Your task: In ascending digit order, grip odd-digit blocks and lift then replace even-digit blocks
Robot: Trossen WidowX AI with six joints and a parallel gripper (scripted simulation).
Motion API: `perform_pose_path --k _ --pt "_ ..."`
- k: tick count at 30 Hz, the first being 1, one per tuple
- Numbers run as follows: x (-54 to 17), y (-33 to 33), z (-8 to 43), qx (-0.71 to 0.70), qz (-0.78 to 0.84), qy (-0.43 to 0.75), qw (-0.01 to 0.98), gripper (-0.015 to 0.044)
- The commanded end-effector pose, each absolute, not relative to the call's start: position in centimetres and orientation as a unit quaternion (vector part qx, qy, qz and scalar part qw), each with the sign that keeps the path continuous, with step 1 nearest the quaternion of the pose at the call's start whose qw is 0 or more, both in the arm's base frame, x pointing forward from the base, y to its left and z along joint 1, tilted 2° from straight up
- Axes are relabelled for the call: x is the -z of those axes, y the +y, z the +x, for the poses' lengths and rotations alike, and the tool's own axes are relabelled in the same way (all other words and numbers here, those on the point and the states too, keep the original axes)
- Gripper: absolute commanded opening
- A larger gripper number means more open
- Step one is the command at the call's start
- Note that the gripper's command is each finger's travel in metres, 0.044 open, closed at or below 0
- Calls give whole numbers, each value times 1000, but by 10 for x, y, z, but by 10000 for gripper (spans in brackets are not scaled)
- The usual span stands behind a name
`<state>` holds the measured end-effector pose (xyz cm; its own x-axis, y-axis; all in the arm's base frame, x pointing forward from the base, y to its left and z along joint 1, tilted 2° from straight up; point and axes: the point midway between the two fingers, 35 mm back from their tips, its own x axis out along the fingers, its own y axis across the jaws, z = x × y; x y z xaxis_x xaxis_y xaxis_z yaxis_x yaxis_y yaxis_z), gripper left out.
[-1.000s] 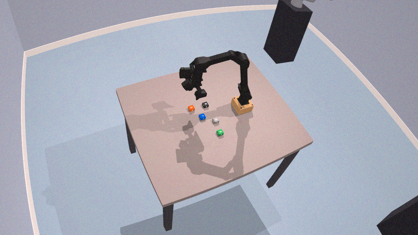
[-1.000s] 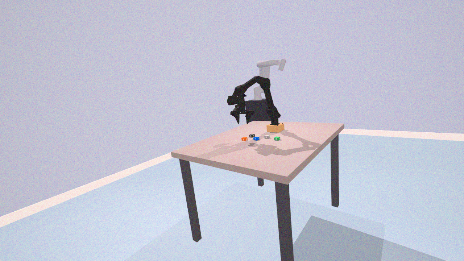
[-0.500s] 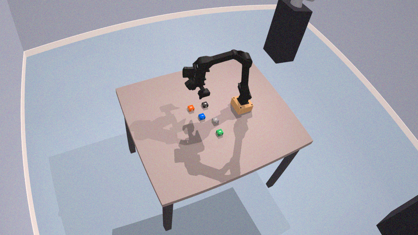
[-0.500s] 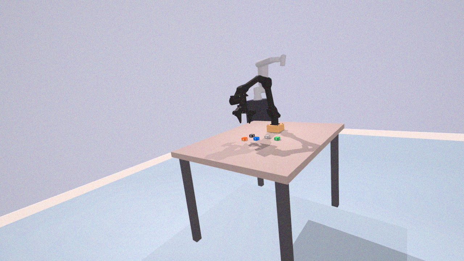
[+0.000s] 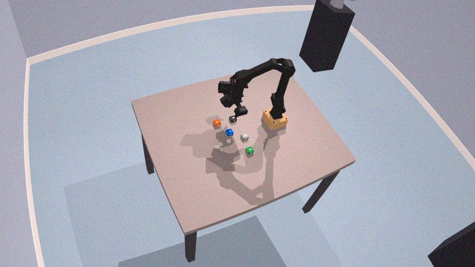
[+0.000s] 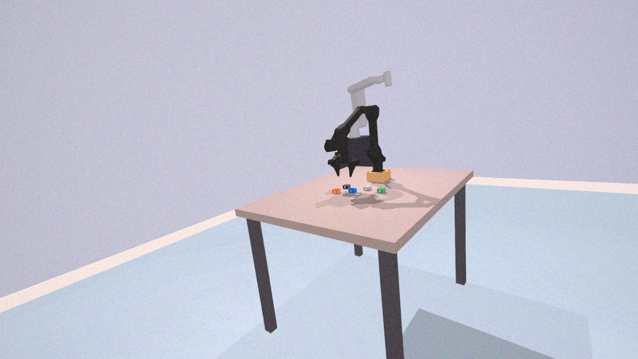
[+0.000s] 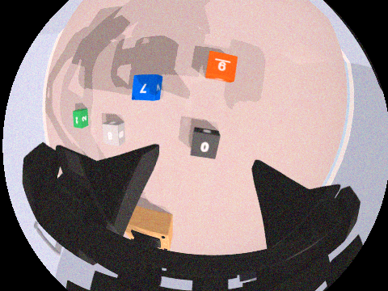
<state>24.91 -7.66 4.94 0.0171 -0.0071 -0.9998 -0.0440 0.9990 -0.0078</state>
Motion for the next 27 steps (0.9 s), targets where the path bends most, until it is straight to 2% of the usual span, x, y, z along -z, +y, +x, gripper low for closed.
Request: perform_pose_path --k 1,27 --pt "-23 -75 242 -17 -18 709 705 400" --pt "13 -75 241 -17 -18 709 705 400"
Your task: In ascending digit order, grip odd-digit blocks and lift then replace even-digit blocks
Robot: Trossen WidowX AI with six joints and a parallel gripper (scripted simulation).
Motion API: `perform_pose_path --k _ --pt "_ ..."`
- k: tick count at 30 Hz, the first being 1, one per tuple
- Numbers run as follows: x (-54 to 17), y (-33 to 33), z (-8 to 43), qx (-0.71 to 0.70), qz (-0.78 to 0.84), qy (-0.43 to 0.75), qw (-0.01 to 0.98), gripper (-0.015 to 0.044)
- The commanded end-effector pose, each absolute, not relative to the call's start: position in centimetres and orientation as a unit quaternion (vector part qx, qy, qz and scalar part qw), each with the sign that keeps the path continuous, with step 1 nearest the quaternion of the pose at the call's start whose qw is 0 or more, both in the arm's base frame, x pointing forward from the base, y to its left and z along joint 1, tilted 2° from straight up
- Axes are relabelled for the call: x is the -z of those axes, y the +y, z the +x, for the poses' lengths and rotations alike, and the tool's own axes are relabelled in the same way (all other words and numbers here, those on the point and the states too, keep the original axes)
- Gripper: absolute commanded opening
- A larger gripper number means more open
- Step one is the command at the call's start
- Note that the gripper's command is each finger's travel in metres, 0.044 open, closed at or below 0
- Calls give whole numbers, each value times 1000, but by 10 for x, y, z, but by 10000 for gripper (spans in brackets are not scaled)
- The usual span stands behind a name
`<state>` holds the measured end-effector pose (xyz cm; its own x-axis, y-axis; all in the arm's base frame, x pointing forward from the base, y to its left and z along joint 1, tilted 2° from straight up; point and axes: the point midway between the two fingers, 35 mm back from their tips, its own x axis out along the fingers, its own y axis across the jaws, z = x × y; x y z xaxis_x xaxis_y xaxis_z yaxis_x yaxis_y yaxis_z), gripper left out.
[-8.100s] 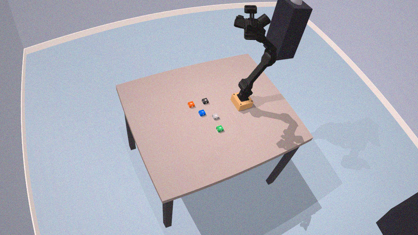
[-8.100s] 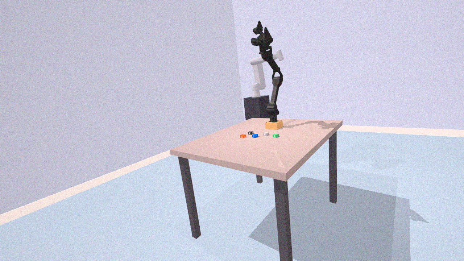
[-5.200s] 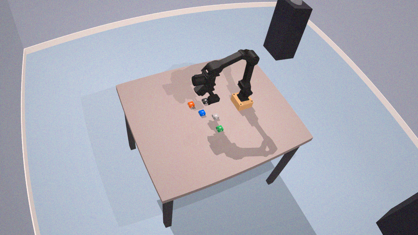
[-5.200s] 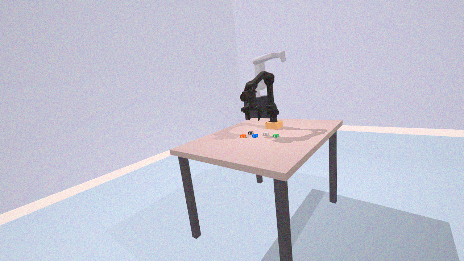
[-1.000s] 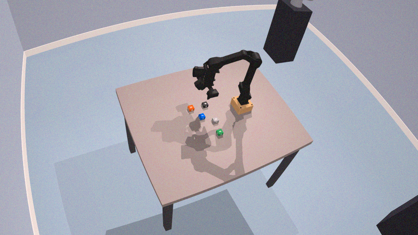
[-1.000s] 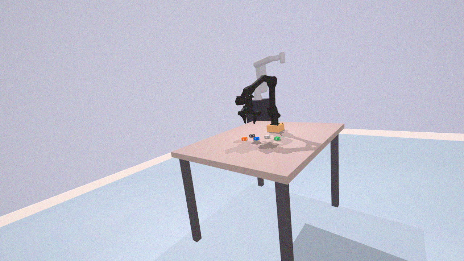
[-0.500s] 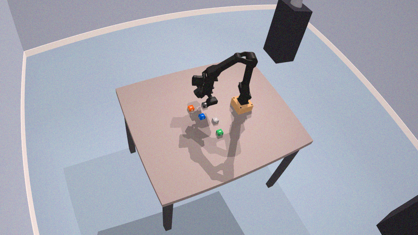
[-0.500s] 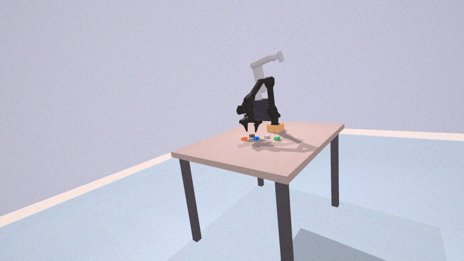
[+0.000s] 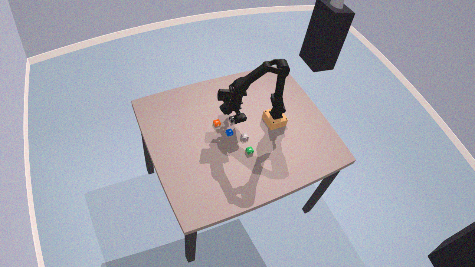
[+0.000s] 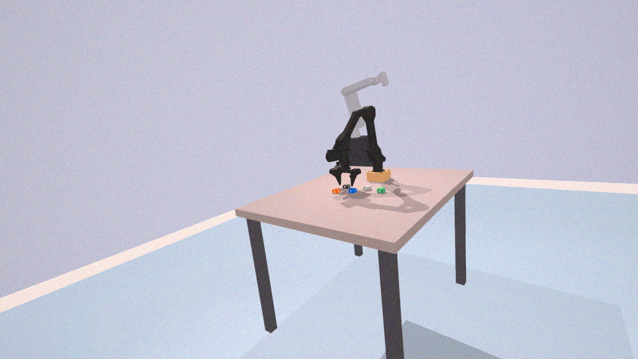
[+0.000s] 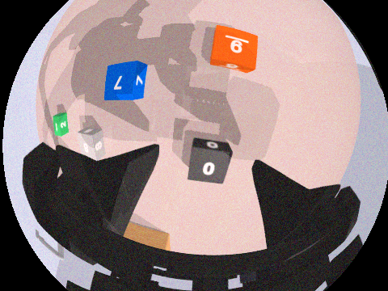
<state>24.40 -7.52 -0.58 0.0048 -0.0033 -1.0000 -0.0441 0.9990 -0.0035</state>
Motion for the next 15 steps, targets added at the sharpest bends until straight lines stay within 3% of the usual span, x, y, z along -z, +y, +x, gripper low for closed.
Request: perform_pose_path --k 1,2,12,15 --pt "13 -74 241 -17 -18 709 705 400" --pt "14 -74 241 -17 -18 709 705 400" --pt "14 -74 241 -17 -18 709 705 138" --pt "14 -74 241 -17 -18 709 705 120"
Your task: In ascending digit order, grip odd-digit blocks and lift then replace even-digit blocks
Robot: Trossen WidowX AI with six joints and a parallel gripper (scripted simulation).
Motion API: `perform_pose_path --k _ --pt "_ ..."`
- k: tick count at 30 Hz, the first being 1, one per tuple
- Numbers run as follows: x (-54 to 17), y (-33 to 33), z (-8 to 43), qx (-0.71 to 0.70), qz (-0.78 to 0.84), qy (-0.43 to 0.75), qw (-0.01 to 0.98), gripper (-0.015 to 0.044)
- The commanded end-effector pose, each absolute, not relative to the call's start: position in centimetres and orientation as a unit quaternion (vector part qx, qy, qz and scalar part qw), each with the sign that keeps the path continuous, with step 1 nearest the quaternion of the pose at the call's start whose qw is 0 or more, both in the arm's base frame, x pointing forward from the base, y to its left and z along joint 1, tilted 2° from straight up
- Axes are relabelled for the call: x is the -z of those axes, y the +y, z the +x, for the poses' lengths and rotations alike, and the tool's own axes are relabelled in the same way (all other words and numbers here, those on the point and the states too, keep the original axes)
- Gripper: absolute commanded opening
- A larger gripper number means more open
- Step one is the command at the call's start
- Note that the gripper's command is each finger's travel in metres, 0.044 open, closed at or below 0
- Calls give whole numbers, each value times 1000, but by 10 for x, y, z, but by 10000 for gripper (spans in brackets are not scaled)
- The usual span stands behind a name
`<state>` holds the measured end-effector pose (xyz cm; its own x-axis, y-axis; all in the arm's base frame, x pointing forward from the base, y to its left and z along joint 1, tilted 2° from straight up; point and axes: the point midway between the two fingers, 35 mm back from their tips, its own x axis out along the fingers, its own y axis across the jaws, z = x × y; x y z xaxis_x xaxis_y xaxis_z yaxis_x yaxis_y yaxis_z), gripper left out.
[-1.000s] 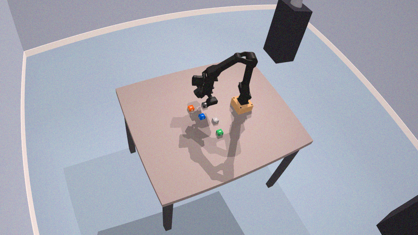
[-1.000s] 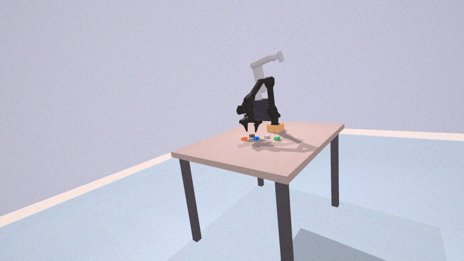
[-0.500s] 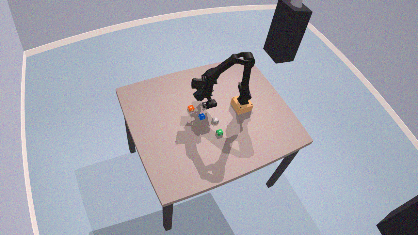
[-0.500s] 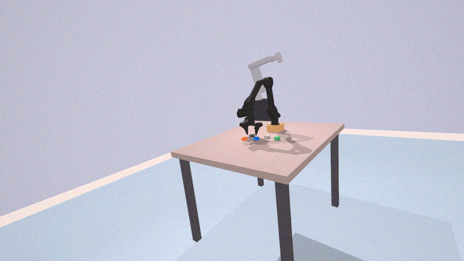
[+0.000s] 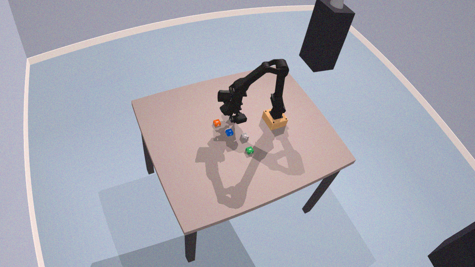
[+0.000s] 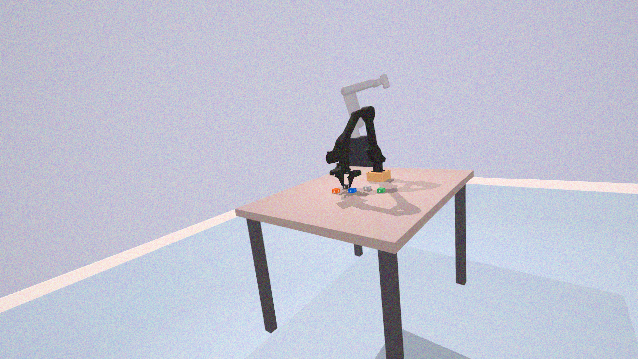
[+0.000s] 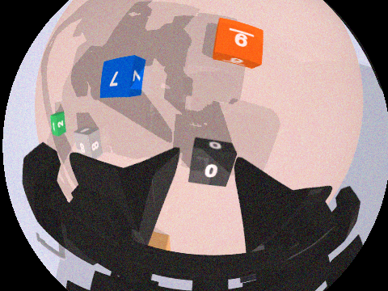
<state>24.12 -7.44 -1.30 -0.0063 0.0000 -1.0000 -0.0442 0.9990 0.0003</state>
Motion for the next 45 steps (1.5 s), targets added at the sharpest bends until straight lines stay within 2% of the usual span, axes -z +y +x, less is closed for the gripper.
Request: perform_pose_path --k 1,45 --pt "14 -74 241 -17 -18 709 705 120" --pt "5 -74 242 -16 -15 709 705 120"
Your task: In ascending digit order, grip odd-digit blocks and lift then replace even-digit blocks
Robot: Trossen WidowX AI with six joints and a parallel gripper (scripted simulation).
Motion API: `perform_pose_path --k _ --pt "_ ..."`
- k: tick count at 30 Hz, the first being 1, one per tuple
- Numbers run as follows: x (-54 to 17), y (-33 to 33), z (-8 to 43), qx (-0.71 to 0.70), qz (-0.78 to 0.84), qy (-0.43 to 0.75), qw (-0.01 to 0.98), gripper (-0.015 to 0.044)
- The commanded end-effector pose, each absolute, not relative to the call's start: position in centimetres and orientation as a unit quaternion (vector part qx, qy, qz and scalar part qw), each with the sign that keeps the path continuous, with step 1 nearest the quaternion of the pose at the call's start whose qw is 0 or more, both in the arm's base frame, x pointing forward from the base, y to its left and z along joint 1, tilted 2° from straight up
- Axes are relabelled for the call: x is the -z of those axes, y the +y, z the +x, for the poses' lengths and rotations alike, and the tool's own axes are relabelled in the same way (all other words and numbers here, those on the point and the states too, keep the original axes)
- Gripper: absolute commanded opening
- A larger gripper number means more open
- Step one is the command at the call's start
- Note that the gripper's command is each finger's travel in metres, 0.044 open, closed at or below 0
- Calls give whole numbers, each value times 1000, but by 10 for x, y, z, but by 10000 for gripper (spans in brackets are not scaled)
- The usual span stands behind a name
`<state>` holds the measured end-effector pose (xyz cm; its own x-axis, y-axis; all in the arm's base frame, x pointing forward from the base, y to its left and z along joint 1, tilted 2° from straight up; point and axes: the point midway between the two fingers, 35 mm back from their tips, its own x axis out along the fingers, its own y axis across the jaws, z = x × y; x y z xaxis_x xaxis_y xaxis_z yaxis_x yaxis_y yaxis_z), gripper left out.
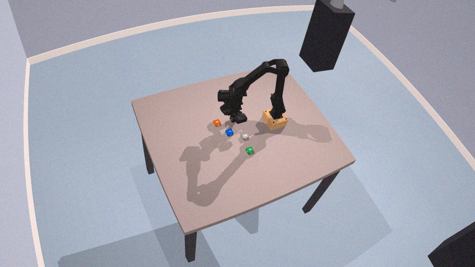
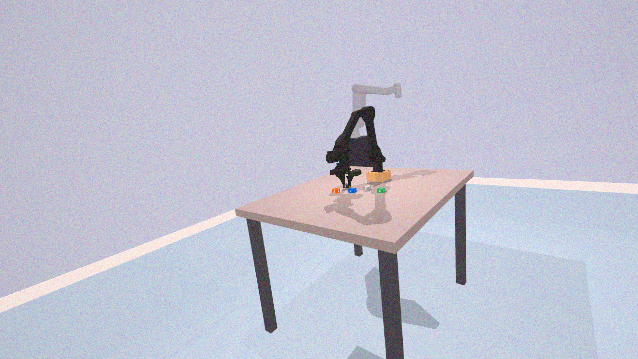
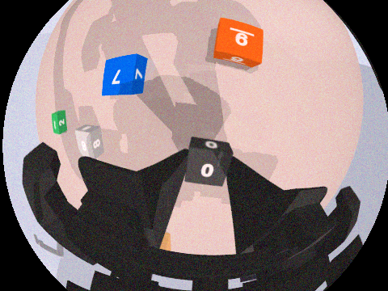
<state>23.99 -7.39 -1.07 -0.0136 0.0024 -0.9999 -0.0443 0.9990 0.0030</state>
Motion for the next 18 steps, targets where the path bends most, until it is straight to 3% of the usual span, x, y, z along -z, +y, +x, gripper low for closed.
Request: perform_pose_path --k 1,18 --pt "4 -74 242 -16 -16 709 705 120" --pt "-1 -75 241 -17 -18 709 705 120"
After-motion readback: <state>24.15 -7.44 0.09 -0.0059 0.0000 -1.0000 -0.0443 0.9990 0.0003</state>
